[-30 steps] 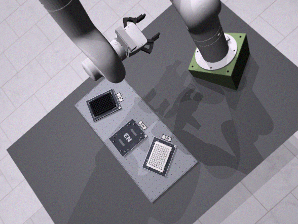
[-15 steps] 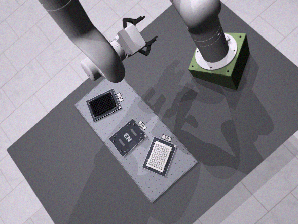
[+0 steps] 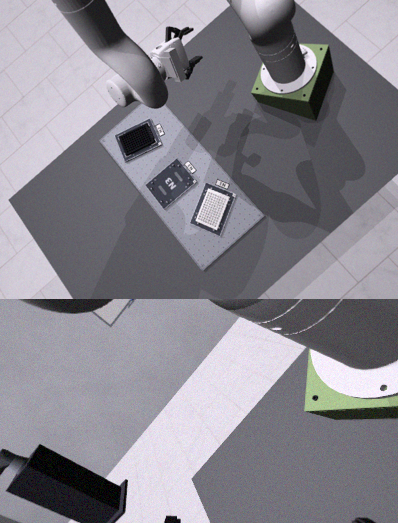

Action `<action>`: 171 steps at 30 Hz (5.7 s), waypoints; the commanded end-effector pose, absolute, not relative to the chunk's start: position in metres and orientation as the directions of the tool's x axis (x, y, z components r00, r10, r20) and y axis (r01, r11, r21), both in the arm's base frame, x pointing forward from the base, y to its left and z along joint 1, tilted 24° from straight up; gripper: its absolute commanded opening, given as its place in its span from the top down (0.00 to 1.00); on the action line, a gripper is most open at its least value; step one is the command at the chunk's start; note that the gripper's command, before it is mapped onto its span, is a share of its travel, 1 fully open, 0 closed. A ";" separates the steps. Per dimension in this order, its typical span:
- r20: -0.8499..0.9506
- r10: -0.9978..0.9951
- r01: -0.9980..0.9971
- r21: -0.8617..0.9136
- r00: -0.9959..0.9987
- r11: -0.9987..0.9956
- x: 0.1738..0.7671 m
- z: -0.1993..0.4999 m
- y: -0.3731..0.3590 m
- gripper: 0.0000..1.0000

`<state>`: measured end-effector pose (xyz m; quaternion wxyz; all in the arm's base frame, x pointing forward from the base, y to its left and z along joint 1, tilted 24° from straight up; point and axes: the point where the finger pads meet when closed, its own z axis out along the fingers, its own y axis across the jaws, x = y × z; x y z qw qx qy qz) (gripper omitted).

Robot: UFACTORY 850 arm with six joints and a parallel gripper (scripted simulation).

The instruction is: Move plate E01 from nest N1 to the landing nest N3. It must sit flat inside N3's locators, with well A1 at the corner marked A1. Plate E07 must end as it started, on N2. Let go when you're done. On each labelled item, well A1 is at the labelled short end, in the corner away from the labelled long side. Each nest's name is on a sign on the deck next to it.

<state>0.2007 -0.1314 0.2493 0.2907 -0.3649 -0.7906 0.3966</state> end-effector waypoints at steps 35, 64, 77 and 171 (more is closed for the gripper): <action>-0.599 0.801 0.916 -0.315 0.011 -0.248 0.287 0.206 -0.155 0.00; -0.452 0.586 0.732 0.287 0.672 -0.618 0.360 0.188 -0.145 0.00; -0.233 0.440 0.498 0.423 0.867 -0.757 0.388 0.184 -0.133 0.00; 0.067 0.488 0.426 0.395 0.870 -0.814 0.429 0.150 -0.006 0.00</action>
